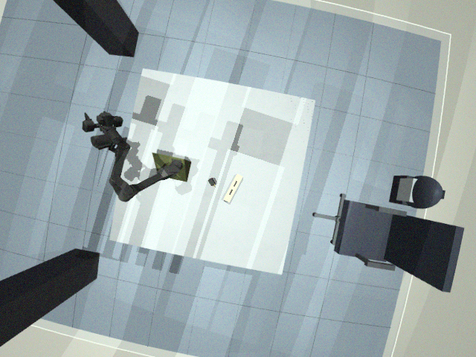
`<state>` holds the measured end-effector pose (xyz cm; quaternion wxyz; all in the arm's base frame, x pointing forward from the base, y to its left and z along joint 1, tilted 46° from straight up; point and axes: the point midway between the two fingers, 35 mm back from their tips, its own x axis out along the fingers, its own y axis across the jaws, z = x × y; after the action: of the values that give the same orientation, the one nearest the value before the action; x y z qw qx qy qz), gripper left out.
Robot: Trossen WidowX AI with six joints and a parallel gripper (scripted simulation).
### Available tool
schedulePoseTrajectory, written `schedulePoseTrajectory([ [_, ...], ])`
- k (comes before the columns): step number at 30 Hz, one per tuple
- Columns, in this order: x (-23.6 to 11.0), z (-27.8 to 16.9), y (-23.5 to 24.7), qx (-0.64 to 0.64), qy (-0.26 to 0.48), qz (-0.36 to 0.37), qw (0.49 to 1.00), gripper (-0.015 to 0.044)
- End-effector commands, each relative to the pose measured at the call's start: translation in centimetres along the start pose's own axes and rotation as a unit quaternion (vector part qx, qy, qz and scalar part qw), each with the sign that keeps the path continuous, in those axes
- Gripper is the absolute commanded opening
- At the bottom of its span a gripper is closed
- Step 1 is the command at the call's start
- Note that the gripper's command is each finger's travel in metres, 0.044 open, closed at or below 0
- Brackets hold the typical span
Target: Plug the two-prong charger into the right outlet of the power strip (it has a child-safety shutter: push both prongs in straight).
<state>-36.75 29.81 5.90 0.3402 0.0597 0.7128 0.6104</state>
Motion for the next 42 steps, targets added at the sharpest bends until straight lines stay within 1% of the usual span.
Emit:
schedulePoseTrajectory([
  [1, -0.5, 2.5, -0.4, 0.005, -0.031, -0.012, 0.999, 0.0440],
  [11, -2.0, 8.7, -2.0, 0.025, -0.106, -0.048, 0.993, 0.0440],
  [21, -4.5, 14.3, -4.1, 0.048, -0.178, -0.087, 0.979, 0.0440],
  [31, -7.6, 19.4, -6.4, 0.073, -0.244, -0.128, 0.958, 0.0440],
  [42, -11.9, 24.1, -9.1, 0.104, -0.311, -0.174, 0.928, 0.0440],
])
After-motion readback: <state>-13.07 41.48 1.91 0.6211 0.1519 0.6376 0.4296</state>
